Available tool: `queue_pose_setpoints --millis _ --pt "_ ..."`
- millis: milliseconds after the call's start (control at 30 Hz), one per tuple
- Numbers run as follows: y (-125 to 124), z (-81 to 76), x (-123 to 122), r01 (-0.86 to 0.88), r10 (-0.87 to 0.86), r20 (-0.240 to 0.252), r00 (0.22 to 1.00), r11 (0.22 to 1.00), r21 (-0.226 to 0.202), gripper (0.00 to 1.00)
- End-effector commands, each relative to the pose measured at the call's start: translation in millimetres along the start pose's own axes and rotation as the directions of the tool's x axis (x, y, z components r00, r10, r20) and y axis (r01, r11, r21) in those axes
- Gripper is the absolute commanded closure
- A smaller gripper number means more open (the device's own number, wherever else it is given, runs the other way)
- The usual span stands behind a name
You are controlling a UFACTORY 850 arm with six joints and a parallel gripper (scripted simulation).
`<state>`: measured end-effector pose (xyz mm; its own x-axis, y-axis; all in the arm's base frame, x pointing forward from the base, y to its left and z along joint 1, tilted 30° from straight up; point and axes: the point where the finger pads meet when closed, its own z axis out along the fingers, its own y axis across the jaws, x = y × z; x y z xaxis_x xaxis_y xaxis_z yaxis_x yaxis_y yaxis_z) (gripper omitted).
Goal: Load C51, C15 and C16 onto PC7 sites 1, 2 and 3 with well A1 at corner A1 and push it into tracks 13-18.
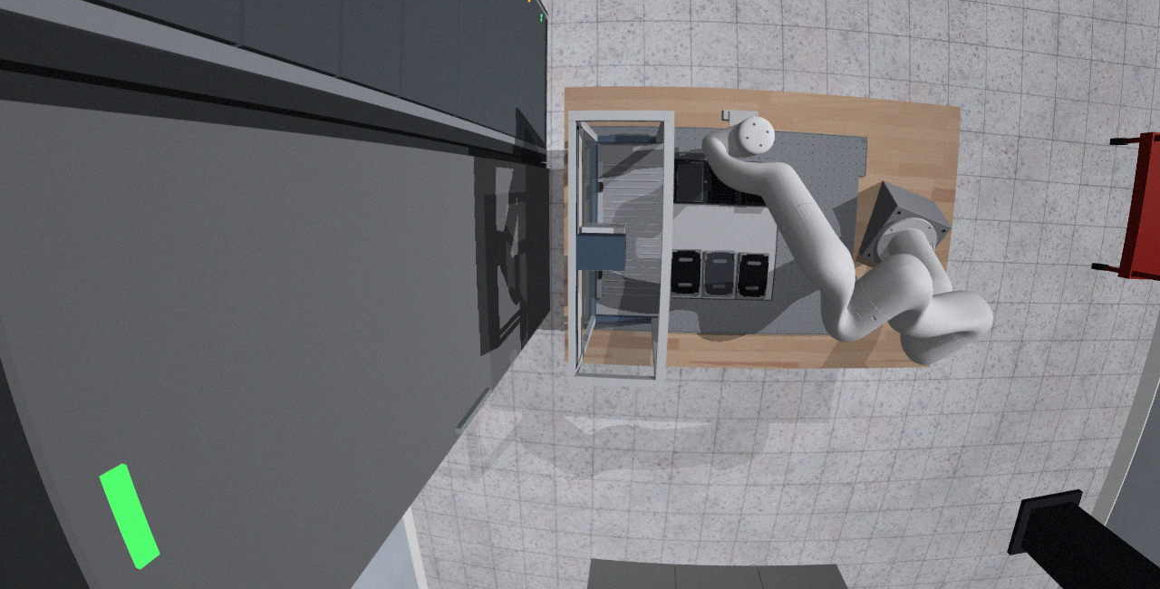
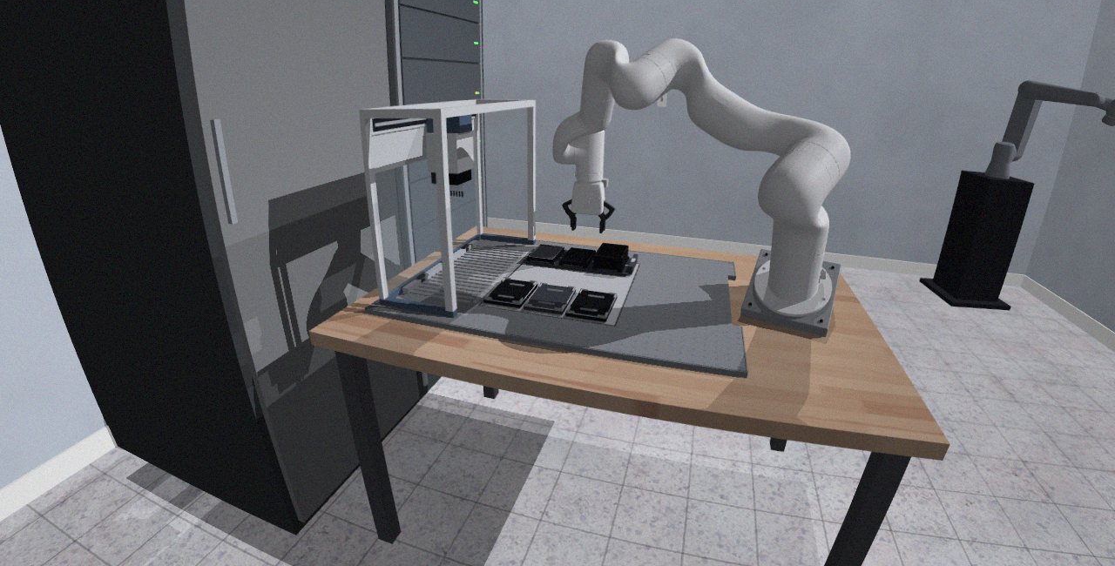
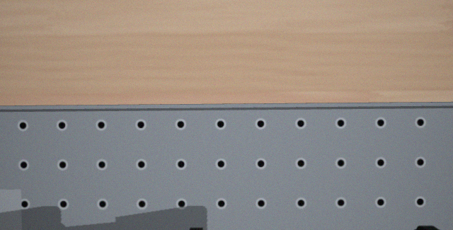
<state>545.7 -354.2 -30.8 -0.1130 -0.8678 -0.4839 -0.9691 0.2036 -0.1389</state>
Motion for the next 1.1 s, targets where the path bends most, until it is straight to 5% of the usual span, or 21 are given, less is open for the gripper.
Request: queue_pose_setpoints --millis 0,1067 --pt "-1 8.5 0 0.0 0.0 -0.001 1.0 1.0 0.002 0.0" --pt "-1 46.8 0 0.0 0.0 -0.001 1.0 1.0 0.002 0.0"
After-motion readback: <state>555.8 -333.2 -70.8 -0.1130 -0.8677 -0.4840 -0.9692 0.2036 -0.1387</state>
